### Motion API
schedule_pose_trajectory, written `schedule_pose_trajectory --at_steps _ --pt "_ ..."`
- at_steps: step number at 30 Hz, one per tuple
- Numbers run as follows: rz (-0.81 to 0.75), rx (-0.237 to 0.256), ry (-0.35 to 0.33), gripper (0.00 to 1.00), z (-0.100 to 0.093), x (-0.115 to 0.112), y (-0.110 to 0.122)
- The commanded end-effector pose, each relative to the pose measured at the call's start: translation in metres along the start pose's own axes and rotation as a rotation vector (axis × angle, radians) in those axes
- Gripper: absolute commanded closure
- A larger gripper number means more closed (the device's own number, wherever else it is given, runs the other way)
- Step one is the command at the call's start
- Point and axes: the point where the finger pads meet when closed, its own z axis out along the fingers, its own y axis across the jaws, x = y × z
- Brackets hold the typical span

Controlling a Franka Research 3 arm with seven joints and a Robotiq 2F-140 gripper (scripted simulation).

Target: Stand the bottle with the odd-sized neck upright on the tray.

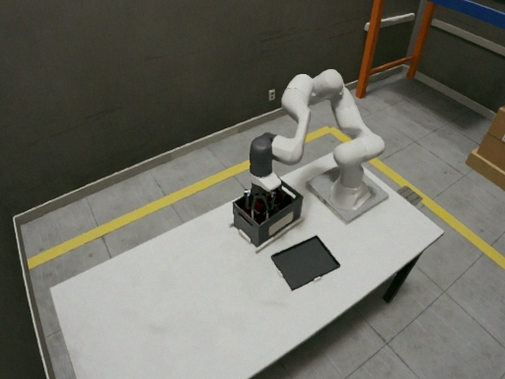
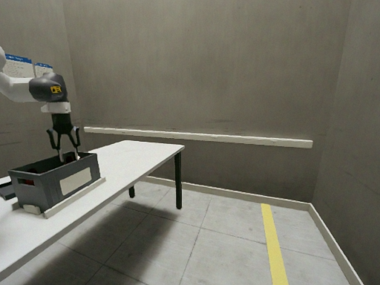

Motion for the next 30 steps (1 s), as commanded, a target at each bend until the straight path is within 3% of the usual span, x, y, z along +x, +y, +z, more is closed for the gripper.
schedule_pose_trajectory --at_steps 1,28,29,30 --pt "0.002 -0.003 -0.003 0.56 0.0009 -0.0001 0.0004" --pt "0.002 -0.003 -0.003 0.56 0.0009 -0.0001 0.0004" --pt "0.002 -0.003 -0.003 0.9 0.0009 -0.0001 0.0004" --pt "0.002 -0.003 -0.003 0.9 0.0009 -0.0001 0.0004"
